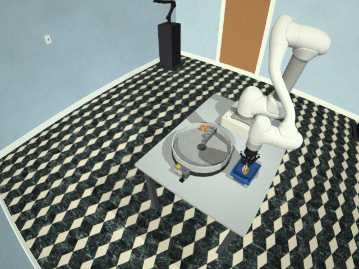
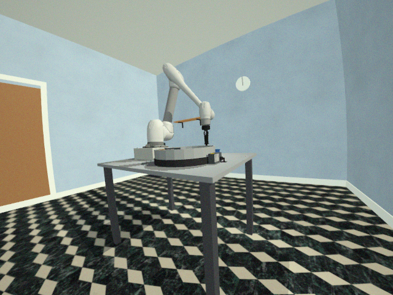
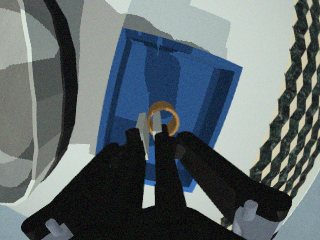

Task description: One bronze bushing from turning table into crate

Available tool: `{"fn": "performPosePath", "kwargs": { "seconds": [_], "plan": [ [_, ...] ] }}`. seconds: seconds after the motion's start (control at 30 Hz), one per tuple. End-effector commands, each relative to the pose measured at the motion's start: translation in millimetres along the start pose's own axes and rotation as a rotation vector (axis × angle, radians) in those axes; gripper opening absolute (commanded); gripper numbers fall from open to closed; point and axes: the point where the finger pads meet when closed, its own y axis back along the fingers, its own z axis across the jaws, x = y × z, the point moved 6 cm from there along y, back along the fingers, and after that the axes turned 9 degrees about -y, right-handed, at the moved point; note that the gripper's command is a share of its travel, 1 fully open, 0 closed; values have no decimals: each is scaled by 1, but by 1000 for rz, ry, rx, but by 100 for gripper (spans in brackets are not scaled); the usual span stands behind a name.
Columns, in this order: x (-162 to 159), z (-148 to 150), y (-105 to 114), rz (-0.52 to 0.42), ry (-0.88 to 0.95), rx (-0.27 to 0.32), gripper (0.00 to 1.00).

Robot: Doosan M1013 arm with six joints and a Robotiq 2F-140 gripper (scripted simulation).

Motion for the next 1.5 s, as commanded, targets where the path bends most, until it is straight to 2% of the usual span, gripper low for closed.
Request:
{"fn": "performPosePath", "kwargs": {
  "seconds": [0.0,1.47],
  "plan": [
    [0,0,0,0,0,0,0],
    [0,0,-6,0,0,0,0]
  ]
}}
